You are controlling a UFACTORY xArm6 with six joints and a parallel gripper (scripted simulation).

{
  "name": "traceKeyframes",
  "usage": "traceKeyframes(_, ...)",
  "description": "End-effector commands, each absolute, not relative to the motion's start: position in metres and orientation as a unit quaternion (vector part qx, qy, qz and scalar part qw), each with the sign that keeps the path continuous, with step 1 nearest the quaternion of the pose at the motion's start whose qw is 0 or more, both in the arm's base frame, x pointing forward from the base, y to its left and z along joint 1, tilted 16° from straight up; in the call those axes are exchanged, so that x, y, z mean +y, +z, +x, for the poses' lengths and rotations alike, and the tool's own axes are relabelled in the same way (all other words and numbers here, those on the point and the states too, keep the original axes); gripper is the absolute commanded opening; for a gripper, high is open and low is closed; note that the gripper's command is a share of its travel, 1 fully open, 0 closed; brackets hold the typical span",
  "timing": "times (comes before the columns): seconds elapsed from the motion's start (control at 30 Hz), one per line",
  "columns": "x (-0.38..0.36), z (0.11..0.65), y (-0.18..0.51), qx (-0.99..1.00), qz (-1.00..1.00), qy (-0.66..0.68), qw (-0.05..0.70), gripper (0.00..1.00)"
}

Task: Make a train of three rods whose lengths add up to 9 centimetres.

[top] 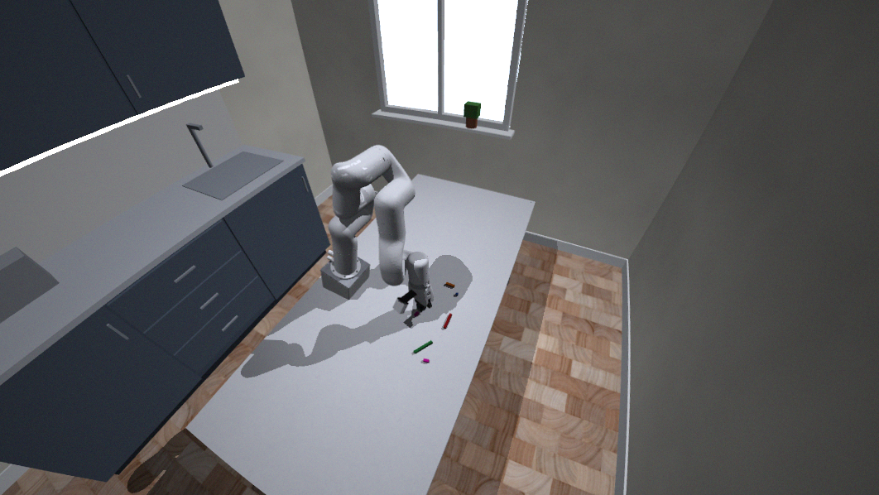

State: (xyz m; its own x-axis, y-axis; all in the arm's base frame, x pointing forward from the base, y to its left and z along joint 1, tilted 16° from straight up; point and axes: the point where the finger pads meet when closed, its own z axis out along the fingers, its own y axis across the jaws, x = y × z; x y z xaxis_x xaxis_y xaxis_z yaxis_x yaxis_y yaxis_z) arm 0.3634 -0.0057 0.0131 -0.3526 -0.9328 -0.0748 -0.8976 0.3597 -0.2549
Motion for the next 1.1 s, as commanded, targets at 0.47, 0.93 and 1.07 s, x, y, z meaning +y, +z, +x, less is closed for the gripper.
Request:
traceKeyframes(0.47, -0.0057, 0.3643, 0.0139, 0.818, -0.559, -0.086, 0.105, 0.04)
traceKeyframes(0.93, -0.0058, 0.3663, 0.0068, 0.818, -0.559, -0.086, 0.105, 0.04)
traceKeyframes(1.07, -0.0058, 0.3670, 0.0045, 0.818, -0.559, -0.086, 0.105, 0.04)
